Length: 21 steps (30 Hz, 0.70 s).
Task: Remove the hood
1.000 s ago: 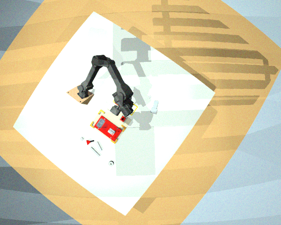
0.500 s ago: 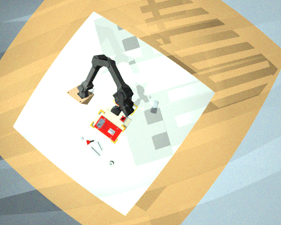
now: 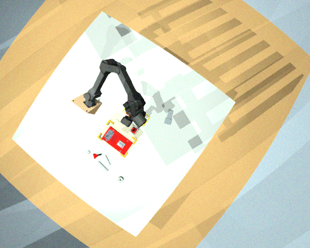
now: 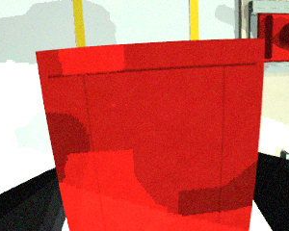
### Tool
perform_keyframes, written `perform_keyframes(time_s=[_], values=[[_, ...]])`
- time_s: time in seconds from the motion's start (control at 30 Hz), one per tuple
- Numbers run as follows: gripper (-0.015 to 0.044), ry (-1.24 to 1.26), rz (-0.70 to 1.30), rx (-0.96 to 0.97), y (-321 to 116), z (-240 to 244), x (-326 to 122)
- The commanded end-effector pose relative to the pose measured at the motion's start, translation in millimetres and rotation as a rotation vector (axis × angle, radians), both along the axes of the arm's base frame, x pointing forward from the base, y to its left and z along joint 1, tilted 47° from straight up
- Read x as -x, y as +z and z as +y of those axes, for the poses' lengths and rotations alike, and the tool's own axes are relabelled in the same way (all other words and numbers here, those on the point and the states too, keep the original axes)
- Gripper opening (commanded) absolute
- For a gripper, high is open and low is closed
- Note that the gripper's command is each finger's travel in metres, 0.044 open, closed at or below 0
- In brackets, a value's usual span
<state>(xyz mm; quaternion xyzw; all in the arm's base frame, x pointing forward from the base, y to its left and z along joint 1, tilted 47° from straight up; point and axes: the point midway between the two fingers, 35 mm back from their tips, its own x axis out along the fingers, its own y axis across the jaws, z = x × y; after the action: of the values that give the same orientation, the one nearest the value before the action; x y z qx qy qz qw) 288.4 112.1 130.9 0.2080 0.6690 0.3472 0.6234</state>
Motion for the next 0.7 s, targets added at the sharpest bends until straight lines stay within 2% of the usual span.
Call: perform_keyframes(time_s=[0.0,0.67], values=[[0.0000,-0.006,0.006,-0.004,-2.1,2.7,0.6],[0.0000,-0.006,0.005,-0.005,-13.2,14.7,2.7]])
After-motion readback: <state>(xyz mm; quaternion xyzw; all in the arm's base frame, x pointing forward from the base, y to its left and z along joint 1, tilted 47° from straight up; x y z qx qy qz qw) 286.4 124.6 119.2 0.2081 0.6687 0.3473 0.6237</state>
